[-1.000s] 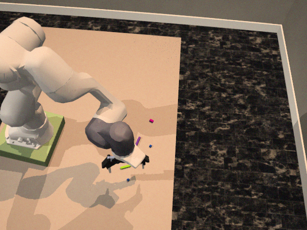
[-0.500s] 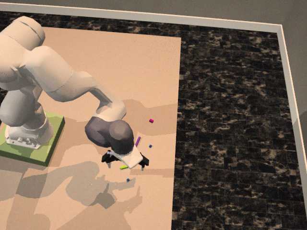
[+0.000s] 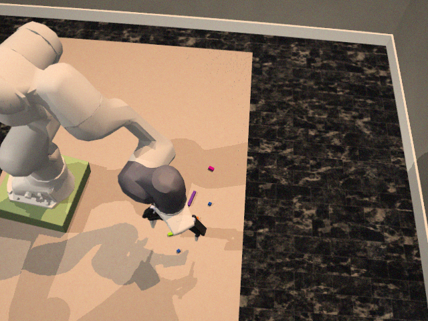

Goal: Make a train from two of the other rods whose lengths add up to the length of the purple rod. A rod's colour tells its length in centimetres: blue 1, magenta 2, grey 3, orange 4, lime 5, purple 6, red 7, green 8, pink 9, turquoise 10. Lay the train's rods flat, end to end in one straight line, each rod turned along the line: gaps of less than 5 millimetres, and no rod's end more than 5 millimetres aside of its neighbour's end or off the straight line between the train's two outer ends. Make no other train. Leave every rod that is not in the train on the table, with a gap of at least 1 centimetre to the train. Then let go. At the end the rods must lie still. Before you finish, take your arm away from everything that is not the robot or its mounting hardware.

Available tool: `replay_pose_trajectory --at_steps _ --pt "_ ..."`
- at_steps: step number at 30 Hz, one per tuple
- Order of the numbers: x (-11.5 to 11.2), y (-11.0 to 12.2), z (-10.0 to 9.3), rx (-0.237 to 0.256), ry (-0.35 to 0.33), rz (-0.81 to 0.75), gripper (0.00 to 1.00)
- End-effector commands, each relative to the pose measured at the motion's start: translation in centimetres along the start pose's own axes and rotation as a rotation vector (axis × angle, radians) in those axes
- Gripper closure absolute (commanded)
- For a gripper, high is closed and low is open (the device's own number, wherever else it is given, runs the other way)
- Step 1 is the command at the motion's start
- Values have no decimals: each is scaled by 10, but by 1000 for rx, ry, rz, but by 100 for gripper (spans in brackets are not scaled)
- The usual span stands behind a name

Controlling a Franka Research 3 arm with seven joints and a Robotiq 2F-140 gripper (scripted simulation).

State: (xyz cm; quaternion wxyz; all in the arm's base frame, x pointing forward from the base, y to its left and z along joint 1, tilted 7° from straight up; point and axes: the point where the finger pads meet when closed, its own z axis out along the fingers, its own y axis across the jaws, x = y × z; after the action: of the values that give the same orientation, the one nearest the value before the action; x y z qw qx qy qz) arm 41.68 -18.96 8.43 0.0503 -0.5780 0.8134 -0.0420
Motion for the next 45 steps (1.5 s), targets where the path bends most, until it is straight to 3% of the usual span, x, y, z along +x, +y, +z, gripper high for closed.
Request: replay_pose_trajectory --at_steps 1,45 --pt "-1 0 0 2 21 166 0" --pt "-19 12 8 9 21 806 0"
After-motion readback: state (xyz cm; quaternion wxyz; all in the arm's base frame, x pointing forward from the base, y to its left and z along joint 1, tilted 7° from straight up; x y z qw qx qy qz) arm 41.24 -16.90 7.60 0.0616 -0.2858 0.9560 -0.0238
